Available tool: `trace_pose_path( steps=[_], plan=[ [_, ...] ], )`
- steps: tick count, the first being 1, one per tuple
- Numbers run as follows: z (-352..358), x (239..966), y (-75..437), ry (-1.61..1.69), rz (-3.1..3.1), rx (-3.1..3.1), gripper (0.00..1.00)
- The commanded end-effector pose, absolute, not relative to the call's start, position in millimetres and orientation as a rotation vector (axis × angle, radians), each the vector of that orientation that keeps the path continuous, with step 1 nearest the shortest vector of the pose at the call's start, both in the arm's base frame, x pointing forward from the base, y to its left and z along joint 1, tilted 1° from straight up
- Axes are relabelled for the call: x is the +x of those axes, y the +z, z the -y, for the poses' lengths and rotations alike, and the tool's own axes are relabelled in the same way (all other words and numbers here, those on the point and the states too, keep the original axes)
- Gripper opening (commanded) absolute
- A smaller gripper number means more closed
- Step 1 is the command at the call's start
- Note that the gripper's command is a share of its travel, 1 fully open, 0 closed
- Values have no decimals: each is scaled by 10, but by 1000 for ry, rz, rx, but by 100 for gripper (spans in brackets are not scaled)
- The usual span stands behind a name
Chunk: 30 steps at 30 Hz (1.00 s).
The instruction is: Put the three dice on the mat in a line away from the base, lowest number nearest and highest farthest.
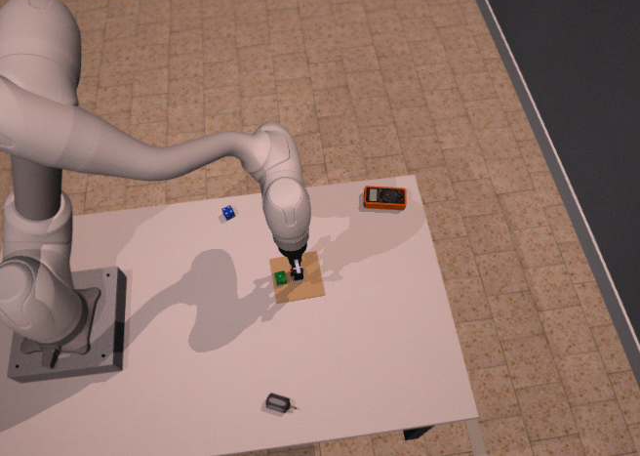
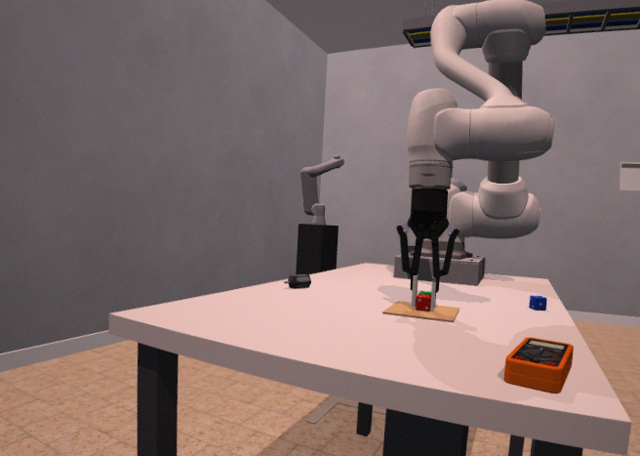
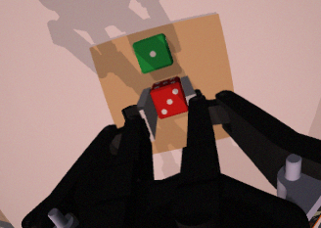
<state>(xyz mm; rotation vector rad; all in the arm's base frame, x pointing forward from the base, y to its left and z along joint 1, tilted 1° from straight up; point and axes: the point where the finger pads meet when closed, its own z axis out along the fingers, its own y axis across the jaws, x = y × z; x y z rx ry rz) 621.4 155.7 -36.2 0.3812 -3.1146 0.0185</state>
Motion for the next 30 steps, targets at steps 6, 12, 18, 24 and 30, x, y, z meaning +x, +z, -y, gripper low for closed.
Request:
trace_pose_path(
  steps=[6, 12, 18, 24, 30],
  plan=[
    [-1516, 6207, -404, 22, 3114, 380, 35],
    [-1516, 6207, -404, 22, 3114, 380, 35],
    [-1516, 6207, -399, 22, 3113, 380, 35],
    [-1524, 6235, -246, 21, 3116, 381, 35],
    [-1530, 6236, -77, 20, 3117, 381, 35]
  ],
)
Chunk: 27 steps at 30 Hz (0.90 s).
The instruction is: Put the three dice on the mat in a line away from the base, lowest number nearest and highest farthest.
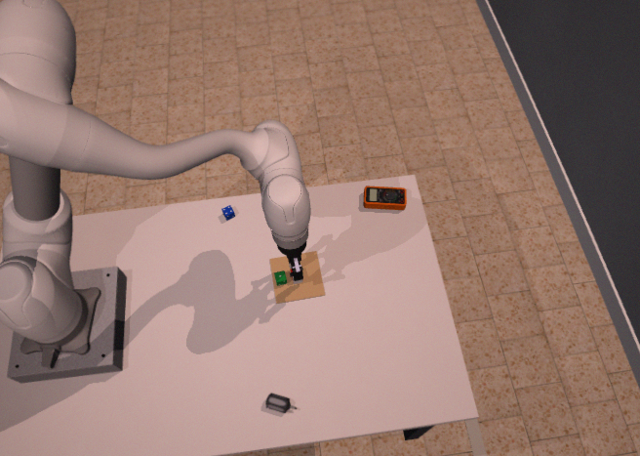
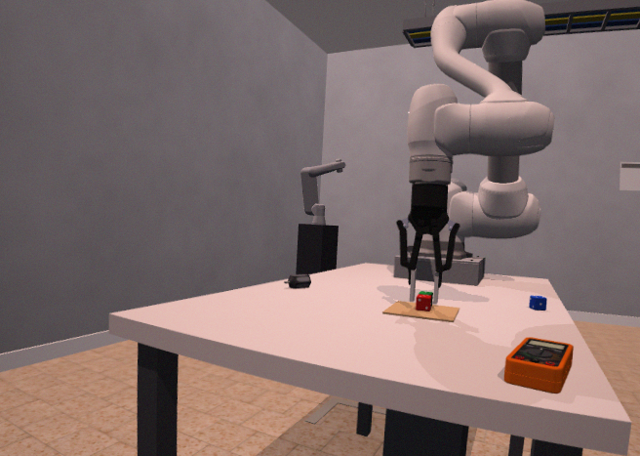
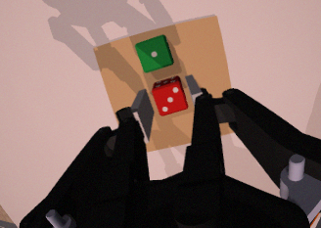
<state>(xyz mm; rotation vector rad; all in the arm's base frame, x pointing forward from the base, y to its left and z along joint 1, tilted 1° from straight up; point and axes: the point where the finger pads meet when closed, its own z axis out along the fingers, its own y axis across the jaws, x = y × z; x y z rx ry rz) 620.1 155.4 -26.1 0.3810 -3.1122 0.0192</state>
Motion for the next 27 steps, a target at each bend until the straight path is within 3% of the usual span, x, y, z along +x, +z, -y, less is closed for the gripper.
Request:
trace_pose_path(
  steps=[1, 11, 20, 21, 27],
  plan=[
    [-1532, 6236, -25, 20, 3117, 381, 35],
    [-1549, 6232, 471, 17, 3117, 380, 35],
    [-1551, 6232, 557, 17, 3117, 379, 35],
    [-1551, 6230, 556, 17, 3116, 379, 100],
    [-1549, 6220, 546, 17, 3115, 379, 100]
  ],
)
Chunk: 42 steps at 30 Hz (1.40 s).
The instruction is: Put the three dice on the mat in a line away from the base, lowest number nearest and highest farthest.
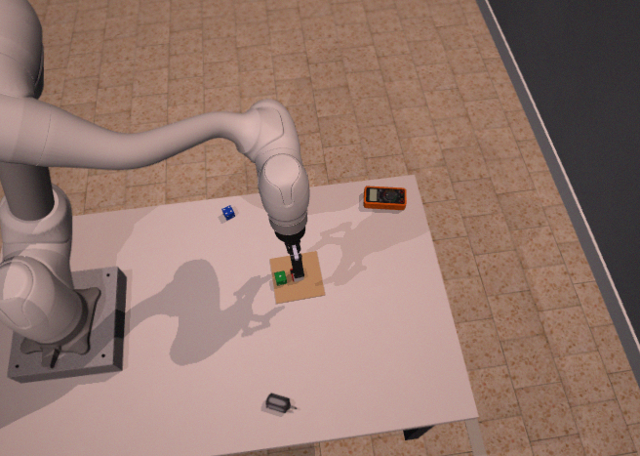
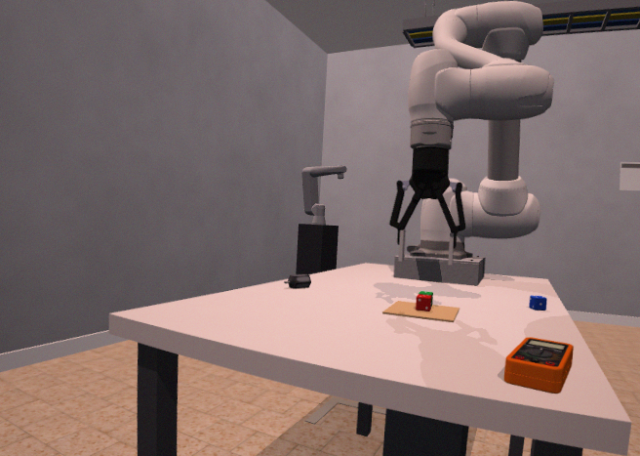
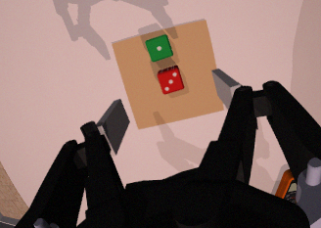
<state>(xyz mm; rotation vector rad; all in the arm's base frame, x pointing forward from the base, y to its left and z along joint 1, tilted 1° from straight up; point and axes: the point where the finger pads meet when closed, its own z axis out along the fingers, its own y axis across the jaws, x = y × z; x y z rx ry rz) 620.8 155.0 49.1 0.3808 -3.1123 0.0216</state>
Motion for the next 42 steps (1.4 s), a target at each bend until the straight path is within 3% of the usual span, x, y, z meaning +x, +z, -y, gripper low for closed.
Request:
trace_pose_path(
  steps=[1, 21, 42],
  plan=[
    [-1549, 6220, 546, 17, 3115, 379, 100],
    [-1602, 6179, 536, 17, 3103, 454, 100],
    [-2146, 5813, 506, 11, 2764, 1485, 100]
  ],
)
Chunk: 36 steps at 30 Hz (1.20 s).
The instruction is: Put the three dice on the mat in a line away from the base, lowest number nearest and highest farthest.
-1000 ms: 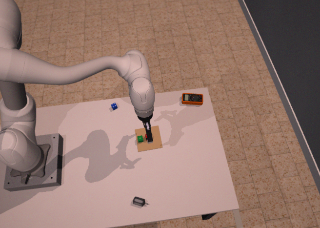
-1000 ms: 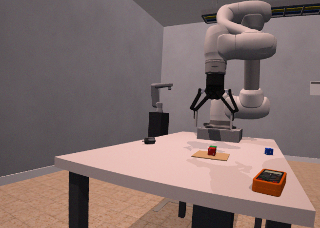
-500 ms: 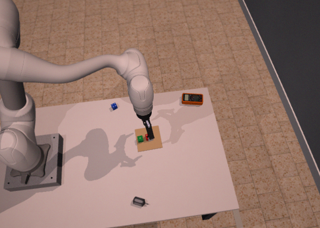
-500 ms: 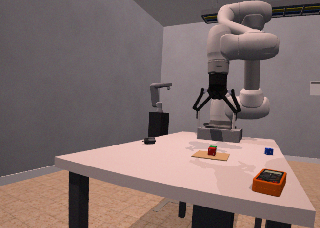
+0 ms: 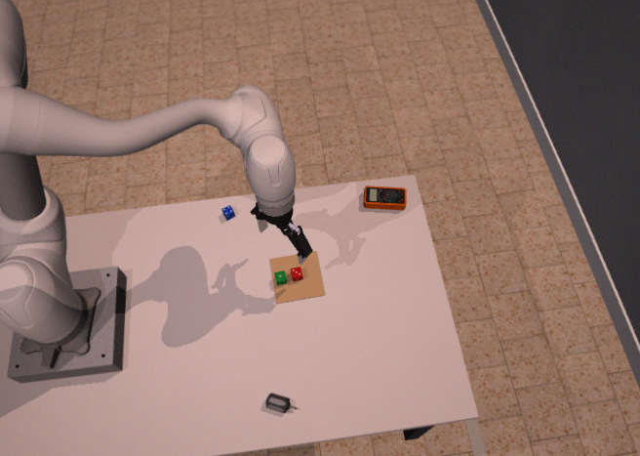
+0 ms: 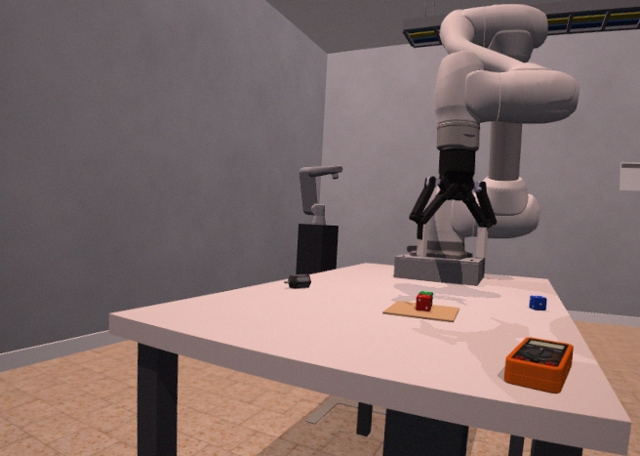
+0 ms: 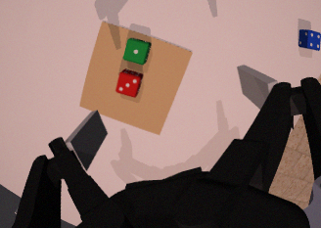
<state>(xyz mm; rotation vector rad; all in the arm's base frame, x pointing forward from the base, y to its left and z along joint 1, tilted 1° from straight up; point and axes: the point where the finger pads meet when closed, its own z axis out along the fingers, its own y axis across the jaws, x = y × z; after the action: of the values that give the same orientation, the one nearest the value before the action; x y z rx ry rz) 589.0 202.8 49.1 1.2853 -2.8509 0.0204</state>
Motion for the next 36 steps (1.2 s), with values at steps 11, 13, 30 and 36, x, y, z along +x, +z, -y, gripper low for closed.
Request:
trace_pose_path(
  steps=[11, 13, 30, 36],
  plan=[
    [-2376, 5627, 499, 9, 2487, 1911, 100],
    [-2446, 5567, 496, 9, 2386, 2035, 100],
    [-2761, 5268, 484, 6, 1828, 2547, 100],
    [-2907, 5112, 477, 4, 1508, 2748, 100]
  ],
)
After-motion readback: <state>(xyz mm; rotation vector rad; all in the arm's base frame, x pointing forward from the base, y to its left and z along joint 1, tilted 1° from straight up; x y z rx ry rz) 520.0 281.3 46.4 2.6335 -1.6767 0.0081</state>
